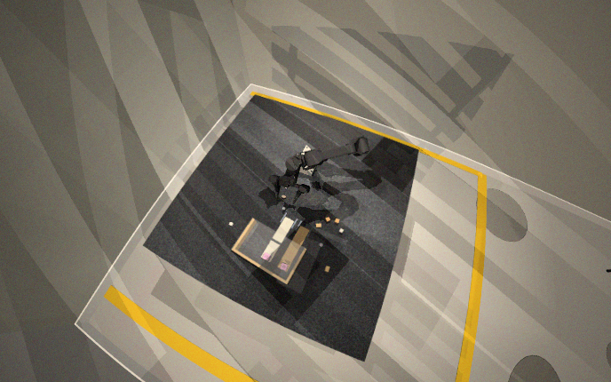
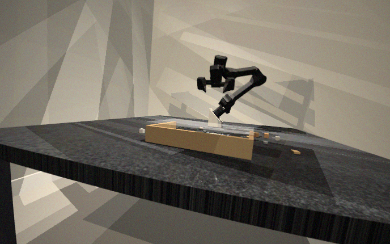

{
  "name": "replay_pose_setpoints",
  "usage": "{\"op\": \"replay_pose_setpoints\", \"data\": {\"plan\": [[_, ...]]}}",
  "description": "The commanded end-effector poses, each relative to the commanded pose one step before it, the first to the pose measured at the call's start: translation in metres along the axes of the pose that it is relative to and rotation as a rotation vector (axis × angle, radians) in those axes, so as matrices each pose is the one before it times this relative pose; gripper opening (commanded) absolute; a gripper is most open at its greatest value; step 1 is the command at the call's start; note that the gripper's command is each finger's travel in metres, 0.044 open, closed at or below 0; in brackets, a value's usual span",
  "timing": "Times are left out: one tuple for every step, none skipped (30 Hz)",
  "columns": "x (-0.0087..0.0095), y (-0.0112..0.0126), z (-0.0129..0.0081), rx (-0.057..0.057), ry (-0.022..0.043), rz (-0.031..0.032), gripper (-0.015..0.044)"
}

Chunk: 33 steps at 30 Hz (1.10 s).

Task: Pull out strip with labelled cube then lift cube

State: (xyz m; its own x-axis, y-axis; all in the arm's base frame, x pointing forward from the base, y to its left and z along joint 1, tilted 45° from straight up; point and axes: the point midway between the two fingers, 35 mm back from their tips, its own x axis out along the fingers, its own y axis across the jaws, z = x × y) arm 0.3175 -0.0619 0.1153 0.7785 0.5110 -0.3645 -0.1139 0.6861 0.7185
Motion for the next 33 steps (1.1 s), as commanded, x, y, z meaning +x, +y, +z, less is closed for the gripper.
{"op": "replay_pose_setpoints", "data": {"plan": [[-0.00017, 0.00399, 0.00387, -0.0353, -0.00947, -0.00267, 0.0400], [0.00000, 0.00000, 0.00000, 0.0000, 0.00000, 0.00000, 0.0400], [0.00000, 0.00000, 0.00000, 0.0000, 0.00000, 0.00000, 0.0400], [0.00000, 0.00000, 0.00000, 0.0000, 0.00000, 0.00000, 0.0400], [0.00000, 0.00000, 0.00000, 0.0000, 0.00000, 0.00000, 0.0400], [0.00000, 0.00000, 0.00000, 0.0000, 0.00000, 0.00000, 0.0400], [0.00000, 0.00000, 0.00000, 0.0000, 0.00000, 0.00000, 0.0400], [0.00000, 0.00000, 0.00000, 0.0000, 0.00000, 0.00000, 0.0400], [0.00000, 0.00000, 0.00000, 0.0000, 0.00000, 0.00000, 0.0400], [0.00000, 0.00000, 0.00000, 0.0000, 0.00000, 0.00000, 0.0400], [0.00000, 0.00000, 0.00000, 0.0000, 0.00000, 0.00000, 0.0400], [0.00000, 0.00000, 0.00000, 0.0000, 0.00000, 0.00000, 0.0400], [0.00000, 0.00000, 0.00000, 0.0000, 0.00000, 0.00000, 0.0400], [0.00000, 0.00000, 0.00000, 0.0000, 0.00000, 0.00000, 0.0400], [0.00000, 0.00000, 0.00000, 0.0000, 0.00000, 0.00000, 0.0400], [0.00000, 0.00000, 0.00000, 0.0000, 0.00000, 0.00000, 0.0400], [0.00000, 0.00000, 0.00000, 0.0000, 0.00000, 0.00000, 0.0400], [0.00000, 0.00000, 0.00000, 0.0000, 0.00000, 0.00000, 0.0400], [0.00126, 0.00032, 0.00041, 0.0027, 0.00615, 0.00043, 0.0374], [0.00379, 0.00102, 0.00117, 0.0079, 0.01857, 0.00119, 0.0348], [0.00633, 0.00190, 0.00181, 0.0127, 0.03137, 0.00165, 0.0321], [0.00767, 0.00263, 0.00200, 0.0147, 0.03877, 0.00142, 0.0295], [0.00765, 0.00298, 0.00179, 0.0138, 0.03950, 0.00077, 0.0269], [0.00761, 0.00332, 0.00158, 0.0130, 0.04018, 0.00010, 0.0243], [0.00756, 0.00365, 0.00137, 0.0122, 0.04083, -0.00057, 0.0216], [0.00750, 0.00397, 0.00115, 0.0113, 0.04145, -0.00126, 0.0190], [0.00743, 0.00427, 0.00092, 0.0105, 0.04204, -0.00195, 0.0164], [0.00736, 0.00457, 0.00070, 0.0097, 0.04259, -0.00266, 0.0138], [0.00702, 0.00471, 0.00068, 0.0086, 0.04233, -0.00314, 0.0111], [0.00694, 0.00497, 0.00045, 0.0079, 0.04287, -0.00380, 0.0085], [0.00684, 0.00522, 0.00021, 0.0072, 0.04331, -0.00446, 0.0059], [0.00675, 0.00546, -0.00002, 0.0065, 0.04374, -0.00513, 0.0033], [0.00665, 0.00568, -0.00026, 0.0058, 0.04413, -0.00580, 0.0006]]}}
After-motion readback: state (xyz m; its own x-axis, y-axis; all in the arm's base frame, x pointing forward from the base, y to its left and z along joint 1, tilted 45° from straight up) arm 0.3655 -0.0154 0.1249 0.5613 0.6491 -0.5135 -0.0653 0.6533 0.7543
